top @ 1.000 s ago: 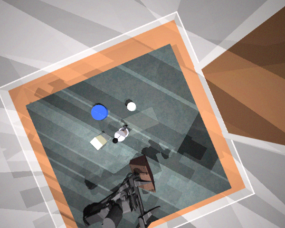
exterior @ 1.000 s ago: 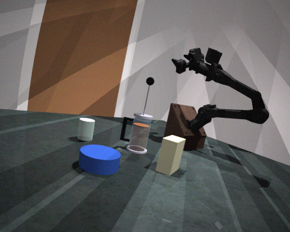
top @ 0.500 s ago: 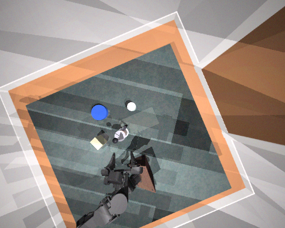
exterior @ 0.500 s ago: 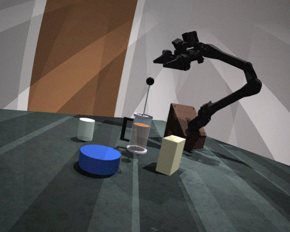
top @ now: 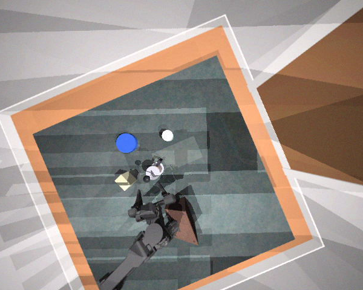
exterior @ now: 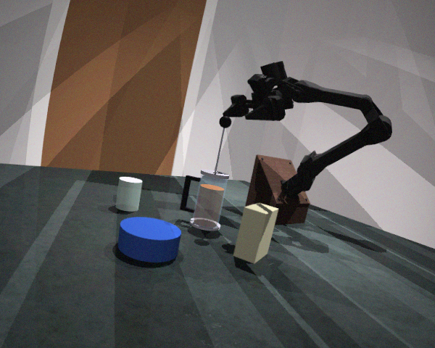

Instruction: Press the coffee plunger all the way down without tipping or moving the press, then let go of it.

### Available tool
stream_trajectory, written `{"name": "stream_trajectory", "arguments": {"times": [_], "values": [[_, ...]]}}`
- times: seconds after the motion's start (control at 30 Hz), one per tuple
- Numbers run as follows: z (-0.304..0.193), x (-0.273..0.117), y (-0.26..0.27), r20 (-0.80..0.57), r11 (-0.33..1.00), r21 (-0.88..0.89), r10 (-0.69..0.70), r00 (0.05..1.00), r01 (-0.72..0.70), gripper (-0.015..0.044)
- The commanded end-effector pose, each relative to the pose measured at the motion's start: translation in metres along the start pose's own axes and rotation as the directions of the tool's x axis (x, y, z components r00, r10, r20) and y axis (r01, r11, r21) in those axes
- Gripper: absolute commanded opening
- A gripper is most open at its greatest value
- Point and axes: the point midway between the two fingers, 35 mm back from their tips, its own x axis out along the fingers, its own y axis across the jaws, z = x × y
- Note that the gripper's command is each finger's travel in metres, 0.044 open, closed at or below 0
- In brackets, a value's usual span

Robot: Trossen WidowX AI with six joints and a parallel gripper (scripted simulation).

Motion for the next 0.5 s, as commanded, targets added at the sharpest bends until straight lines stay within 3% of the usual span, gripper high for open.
{"name": "stream_trajectory", "arguments": {"times": [0.0,0.47], "values": [[0.001,0.002,0.003,0.007,1.000,-0.012,0.004,1.000,-0.004,0.0440],[0.001,0.025,0.003,0.004,1.000,-0.014,0.003,1.000,-0.003,0.0440]]}}
